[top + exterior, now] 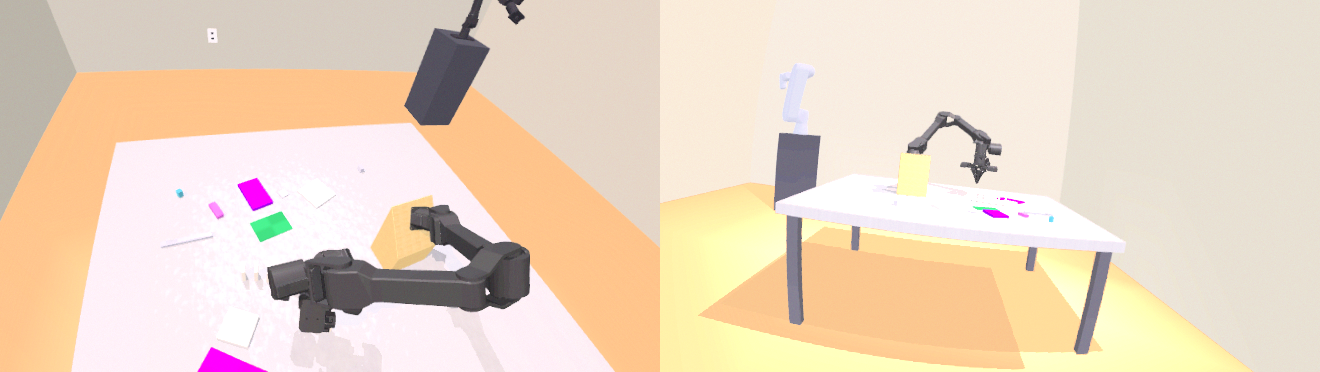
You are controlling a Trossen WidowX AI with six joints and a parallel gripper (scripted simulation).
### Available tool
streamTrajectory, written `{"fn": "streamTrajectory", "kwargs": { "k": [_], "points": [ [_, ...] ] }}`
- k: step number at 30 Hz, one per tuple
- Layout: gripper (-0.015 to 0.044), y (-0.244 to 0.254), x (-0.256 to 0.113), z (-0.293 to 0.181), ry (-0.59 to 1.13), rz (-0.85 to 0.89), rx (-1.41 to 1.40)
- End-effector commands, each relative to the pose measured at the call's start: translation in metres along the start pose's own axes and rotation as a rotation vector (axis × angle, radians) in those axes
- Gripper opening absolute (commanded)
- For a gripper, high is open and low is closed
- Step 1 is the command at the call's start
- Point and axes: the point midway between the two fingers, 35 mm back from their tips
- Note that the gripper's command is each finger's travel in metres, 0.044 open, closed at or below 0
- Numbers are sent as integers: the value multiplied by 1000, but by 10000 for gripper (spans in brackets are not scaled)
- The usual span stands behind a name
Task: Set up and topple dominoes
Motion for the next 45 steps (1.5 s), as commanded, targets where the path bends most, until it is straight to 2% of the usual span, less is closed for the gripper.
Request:
{"fn": "streamTrajectory", "kwargs": {
  "k": [1, 37, 39, 43, 45],
  "points": [
    [0, 1, -1, 3, -5, 4, -14],
    [0, 1, -1, 3, -5, 4, -14],
    [0, -1, 10, 3, -4, 3, -14],
    [0, -4, 69, 1, -5, 5, -14],
    [0, -3, 79, 0, -7, 6, -14]
  ]
}}
Point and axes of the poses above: the point midway between the two fingers, 35 mm back from their tips, its own x axis out along the fingers, its own y axis across the jaws, z = x × y, and after that the axes turned 9 degrees about x, right-handed
